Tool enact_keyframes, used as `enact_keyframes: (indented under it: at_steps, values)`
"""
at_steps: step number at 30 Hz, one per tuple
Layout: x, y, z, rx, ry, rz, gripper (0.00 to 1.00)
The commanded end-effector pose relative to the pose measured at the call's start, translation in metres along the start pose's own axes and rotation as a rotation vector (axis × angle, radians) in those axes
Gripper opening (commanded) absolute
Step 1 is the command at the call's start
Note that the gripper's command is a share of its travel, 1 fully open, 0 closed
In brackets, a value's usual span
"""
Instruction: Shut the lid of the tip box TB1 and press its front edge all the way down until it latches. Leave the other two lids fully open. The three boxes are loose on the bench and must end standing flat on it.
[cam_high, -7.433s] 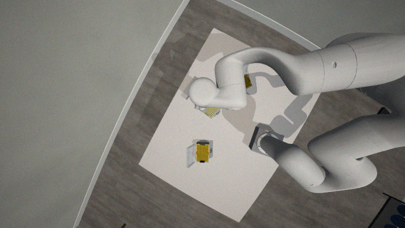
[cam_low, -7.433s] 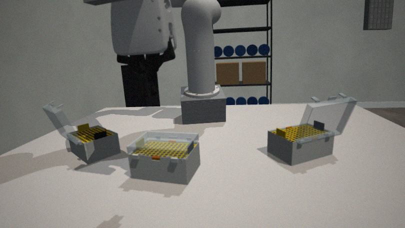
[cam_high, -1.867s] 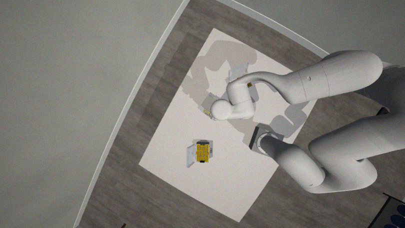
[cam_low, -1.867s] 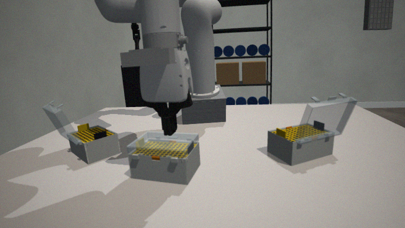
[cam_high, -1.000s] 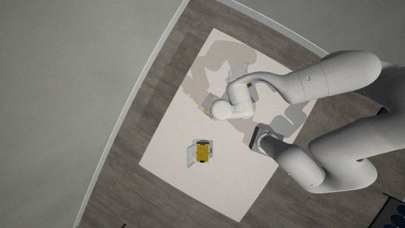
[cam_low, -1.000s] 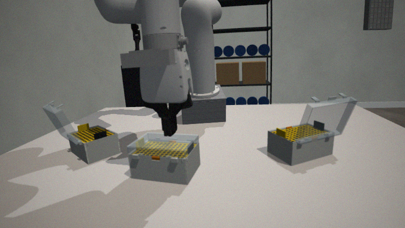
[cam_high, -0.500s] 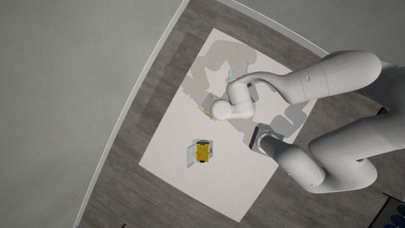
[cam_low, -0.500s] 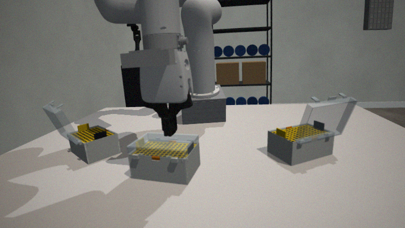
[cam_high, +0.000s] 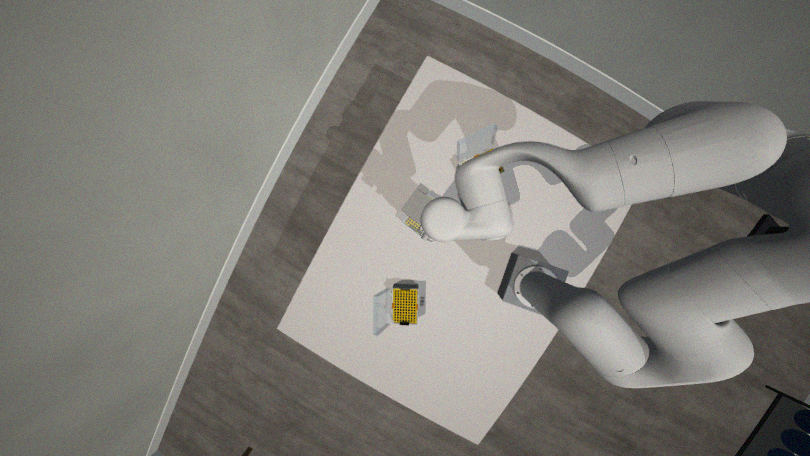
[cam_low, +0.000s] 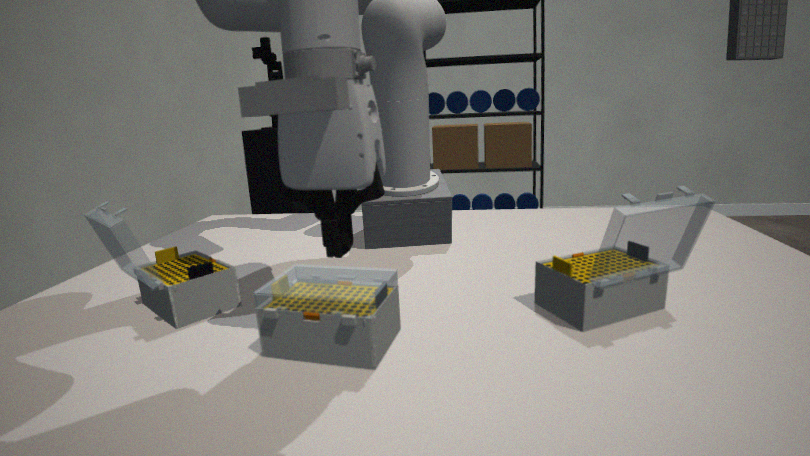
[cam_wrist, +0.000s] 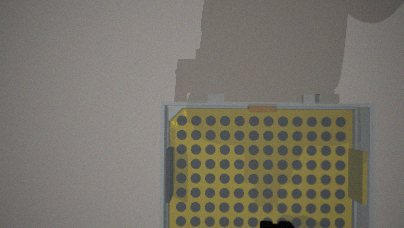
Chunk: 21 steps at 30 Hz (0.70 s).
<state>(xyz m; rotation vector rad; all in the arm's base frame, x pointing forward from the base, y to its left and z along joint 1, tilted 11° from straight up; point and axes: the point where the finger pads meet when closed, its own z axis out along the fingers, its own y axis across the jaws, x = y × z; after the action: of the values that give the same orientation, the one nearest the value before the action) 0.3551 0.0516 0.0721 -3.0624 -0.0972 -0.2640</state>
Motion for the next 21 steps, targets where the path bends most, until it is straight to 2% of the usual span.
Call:
enact_keyframes:
  at_steps: [1, 21]
  values:
    - [0.001, 0.000, -0.009, 0.000, 0.002, 0.000, 0.00]
    - [0.001, 0.000, -0.033, 0.000, 0.002, 0.000, 0.00]
